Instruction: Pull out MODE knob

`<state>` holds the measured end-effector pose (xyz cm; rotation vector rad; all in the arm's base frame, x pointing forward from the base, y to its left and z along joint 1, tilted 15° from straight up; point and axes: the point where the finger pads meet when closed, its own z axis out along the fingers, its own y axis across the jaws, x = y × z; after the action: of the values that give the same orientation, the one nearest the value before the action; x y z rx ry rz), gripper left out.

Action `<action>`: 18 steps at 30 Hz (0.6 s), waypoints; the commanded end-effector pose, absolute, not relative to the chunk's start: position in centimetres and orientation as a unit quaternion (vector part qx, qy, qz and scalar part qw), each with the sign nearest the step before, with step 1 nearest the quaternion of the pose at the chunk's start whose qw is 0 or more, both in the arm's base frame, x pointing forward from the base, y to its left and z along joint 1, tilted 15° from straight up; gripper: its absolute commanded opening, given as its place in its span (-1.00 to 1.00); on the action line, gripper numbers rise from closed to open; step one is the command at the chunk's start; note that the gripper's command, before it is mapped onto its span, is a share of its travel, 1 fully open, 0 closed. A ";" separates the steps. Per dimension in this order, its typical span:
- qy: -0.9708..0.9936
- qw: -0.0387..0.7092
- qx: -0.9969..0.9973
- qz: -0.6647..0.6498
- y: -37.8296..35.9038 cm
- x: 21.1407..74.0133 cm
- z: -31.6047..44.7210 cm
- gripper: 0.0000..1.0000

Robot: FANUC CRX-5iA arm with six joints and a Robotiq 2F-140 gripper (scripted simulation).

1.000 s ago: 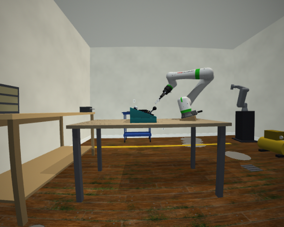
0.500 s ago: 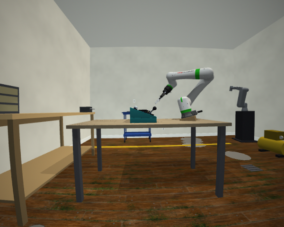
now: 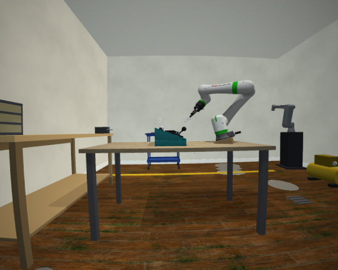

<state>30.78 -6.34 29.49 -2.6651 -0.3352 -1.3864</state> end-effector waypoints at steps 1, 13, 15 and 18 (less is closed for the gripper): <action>-0.111 0.060 -0.880 -0.458 -6.3 30.6 29.8 1.00; -0.111 0.060 -0.880 -0.458 -6.3 29.1 32.1 1.00; -0.111 0.060 -0.880 -0.458 -6.3 28.8 32.5 1.00; -0.111 0.060 -0.880 -0.458 -6.3 28.6 32.8 1.00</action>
<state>28.79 -6.27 32.55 -2.6737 -0.3318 -1.3848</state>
